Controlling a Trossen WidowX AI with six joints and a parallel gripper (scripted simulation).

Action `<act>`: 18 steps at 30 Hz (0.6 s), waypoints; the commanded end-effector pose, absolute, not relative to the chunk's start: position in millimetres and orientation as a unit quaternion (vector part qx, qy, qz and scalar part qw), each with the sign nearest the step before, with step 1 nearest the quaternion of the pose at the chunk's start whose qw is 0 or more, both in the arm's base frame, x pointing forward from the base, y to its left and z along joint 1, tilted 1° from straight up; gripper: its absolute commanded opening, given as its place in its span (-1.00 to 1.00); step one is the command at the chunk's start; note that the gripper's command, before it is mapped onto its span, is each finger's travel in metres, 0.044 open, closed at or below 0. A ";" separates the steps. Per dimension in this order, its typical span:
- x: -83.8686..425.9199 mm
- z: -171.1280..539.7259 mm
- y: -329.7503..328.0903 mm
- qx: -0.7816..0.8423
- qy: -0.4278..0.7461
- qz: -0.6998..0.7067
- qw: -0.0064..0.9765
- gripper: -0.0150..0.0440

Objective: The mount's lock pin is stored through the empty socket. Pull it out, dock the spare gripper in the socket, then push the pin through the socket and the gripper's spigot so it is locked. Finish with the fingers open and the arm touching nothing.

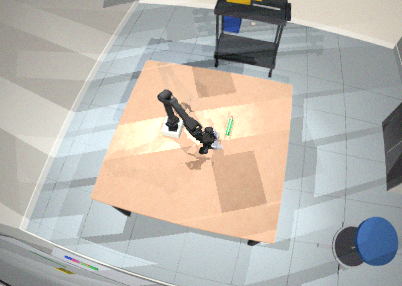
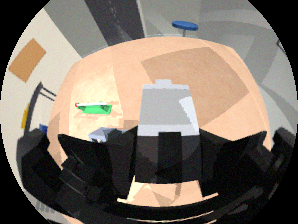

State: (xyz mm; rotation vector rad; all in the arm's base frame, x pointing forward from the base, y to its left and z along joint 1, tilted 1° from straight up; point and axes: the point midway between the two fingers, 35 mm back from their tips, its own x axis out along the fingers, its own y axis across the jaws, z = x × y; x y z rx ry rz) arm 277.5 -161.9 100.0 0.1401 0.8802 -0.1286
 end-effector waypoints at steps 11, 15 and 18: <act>285.7 112.0 -136.9 0.096 0.494 -0.049 0.863 -0.49; 285.3 114.3 -128.0 0.101 0.517 -0.046 0.848 -0.49; 284.5 116.4 -121.4 0.104 0.535 -0.044 0.837 -0.49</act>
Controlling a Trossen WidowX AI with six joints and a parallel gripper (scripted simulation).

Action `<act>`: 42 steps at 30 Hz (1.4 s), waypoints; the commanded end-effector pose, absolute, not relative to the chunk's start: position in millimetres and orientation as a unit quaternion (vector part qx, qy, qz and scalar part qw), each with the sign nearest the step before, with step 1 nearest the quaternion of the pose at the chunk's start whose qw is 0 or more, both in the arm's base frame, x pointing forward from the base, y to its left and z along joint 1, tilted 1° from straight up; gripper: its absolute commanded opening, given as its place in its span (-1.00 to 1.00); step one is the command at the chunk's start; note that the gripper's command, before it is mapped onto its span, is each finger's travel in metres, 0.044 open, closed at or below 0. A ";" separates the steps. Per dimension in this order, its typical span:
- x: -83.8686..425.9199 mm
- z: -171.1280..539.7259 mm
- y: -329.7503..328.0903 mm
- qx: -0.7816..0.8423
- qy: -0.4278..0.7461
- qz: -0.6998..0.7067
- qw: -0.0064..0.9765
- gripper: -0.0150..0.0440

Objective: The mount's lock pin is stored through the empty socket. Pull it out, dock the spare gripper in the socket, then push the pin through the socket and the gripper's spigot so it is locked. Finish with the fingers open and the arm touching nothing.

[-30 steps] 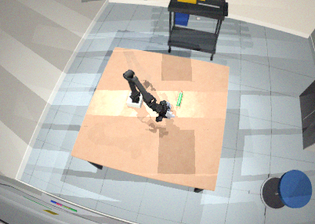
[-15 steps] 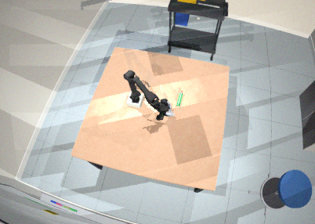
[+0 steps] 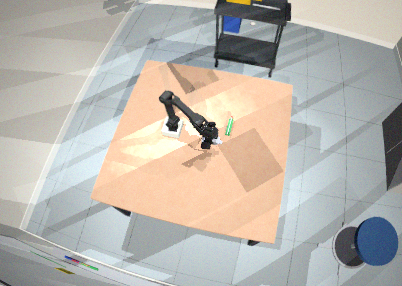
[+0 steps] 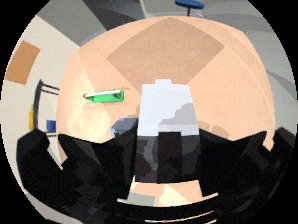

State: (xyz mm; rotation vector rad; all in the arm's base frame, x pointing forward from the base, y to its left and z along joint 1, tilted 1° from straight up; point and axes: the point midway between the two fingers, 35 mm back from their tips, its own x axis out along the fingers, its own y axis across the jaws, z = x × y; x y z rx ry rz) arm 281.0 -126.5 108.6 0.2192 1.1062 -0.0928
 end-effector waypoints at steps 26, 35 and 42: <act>263.6 140.0 -72.5 0.084 0.674 -0.035 0.733 -0.49; 248.5 152.9 -58.6 0.072 0.723 -0.042 0.686 -0.49; 236.0 165.4 -49.2 0.057 0.759 -0.049 0.647 -0.49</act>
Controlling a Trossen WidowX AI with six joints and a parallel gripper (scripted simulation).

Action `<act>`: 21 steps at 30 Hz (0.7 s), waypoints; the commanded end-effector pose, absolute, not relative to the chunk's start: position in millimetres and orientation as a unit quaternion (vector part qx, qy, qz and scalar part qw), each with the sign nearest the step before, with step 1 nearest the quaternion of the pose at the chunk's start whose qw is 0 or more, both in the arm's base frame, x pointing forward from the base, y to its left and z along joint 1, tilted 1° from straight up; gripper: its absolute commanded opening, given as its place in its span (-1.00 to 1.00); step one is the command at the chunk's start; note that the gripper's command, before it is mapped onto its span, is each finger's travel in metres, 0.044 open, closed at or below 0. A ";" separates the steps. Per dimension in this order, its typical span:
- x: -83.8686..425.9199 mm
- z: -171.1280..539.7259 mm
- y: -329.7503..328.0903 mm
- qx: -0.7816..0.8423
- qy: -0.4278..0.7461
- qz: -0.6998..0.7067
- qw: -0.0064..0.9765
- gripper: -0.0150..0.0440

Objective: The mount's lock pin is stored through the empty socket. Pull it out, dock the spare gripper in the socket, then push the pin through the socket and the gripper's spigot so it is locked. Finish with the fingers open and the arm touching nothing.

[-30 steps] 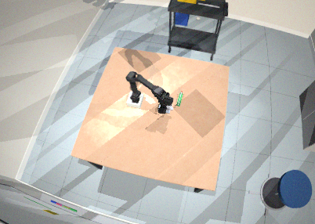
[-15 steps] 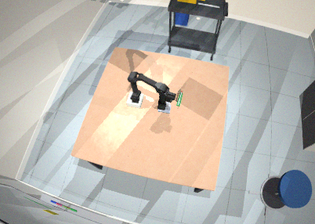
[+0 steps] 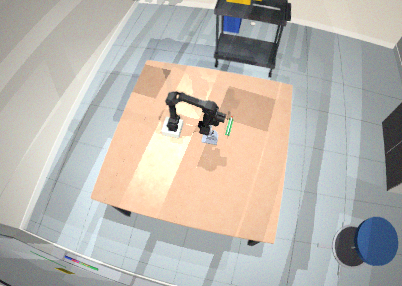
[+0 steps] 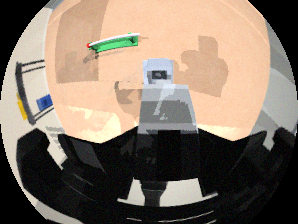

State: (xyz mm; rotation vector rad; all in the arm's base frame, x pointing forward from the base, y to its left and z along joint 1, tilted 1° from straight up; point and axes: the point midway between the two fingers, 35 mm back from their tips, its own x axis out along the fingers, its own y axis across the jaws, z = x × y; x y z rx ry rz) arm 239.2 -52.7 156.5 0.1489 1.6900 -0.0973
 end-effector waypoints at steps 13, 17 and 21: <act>242.3 158.2 -47.2 0.069 0.771 -0.043 0.632 -0.49; 245.3 155.7 -48.6 0.069 0.771 -0.043 0.632 -0.49; 247.8 151.2 -49.4 0.070 0.771 -0.043 0.631 -0.49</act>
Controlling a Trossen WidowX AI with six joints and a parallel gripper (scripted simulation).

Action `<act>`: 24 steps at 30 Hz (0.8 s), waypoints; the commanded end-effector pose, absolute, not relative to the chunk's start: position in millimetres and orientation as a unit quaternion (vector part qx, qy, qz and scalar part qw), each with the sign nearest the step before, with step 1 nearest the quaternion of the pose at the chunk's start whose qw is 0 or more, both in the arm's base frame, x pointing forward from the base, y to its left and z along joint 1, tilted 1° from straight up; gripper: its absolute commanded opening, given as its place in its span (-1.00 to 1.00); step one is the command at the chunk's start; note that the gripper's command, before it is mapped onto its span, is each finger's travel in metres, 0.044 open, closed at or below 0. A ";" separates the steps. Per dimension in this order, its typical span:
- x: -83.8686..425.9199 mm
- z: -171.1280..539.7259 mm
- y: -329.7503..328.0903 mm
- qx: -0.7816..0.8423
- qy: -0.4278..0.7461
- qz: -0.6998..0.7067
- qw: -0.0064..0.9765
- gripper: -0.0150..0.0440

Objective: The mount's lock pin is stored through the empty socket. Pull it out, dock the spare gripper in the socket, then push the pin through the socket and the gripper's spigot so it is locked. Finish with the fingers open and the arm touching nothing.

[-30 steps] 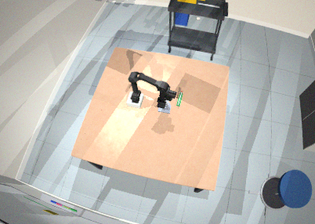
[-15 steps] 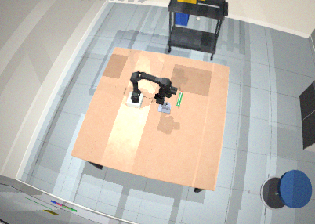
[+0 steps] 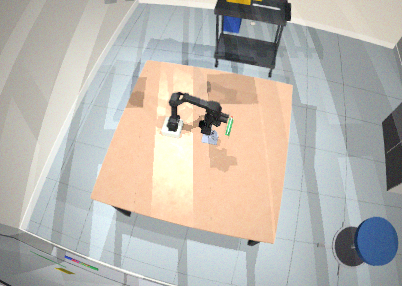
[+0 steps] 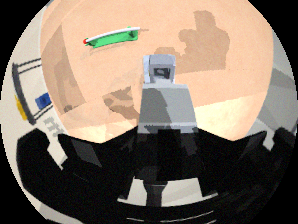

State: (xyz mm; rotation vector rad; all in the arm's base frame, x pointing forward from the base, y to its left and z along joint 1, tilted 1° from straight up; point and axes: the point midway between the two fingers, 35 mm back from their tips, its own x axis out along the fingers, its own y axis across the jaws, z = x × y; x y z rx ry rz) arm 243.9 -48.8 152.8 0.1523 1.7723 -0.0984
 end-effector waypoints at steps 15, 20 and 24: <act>256.2 134.6 -50.0 0.069 0.771 -0.043 0.632 -0.49; 259.3 128.5 -50.4 0.069 0.771 -0.043 0.632 -0.49; 262.3 124.1 -50.8 0.069 0.770 -0.043 0.632 -0.49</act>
